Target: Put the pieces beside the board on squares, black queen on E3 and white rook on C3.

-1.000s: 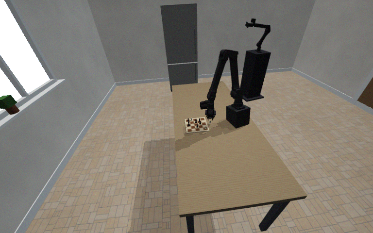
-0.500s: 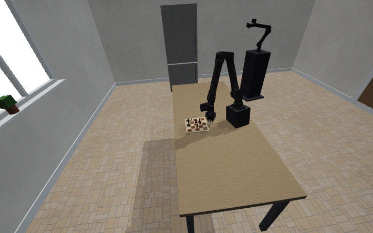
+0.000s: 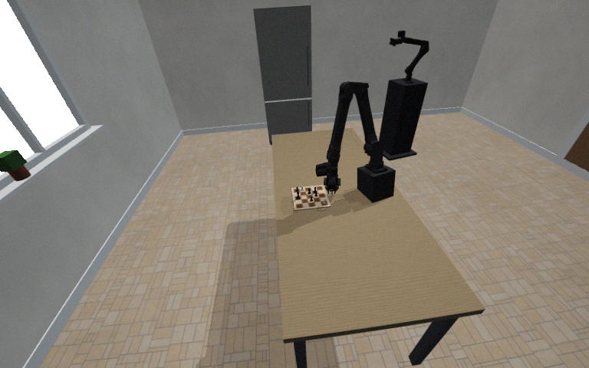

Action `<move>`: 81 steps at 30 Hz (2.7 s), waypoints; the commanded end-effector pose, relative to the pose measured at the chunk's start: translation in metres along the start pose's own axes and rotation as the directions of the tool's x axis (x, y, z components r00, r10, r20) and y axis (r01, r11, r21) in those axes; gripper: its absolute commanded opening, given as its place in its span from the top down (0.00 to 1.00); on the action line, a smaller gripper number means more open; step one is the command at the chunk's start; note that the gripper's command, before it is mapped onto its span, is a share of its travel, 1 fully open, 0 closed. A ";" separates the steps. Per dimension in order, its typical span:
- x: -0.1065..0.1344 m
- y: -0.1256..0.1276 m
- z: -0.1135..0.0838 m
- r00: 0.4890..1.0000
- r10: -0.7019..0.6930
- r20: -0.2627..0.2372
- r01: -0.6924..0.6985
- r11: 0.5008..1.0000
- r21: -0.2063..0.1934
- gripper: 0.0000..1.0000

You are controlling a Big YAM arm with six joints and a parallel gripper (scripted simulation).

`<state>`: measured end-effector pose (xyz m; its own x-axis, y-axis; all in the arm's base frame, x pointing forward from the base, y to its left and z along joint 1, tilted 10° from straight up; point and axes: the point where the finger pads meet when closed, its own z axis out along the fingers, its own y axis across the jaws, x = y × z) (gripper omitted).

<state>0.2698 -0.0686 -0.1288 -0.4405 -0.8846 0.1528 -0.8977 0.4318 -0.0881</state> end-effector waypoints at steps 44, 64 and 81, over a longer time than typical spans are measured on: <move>-0.003 -0.013 -0.001 1.000 -0.007 0.010 0.007 1.000 0.025 1.00; -0.003 -0.014 -0.004 1.000 -0.008 0.011 0.007 1.000 0.027 1.00; -0.010 -0.023 -0.097 1.000 0.002 0.021 -0.003 0.999 0.050 1.00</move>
<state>0.2692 -0.0571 -0.0647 -0.4253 -0.8923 0.1517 -0.9049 0.4162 -0.0888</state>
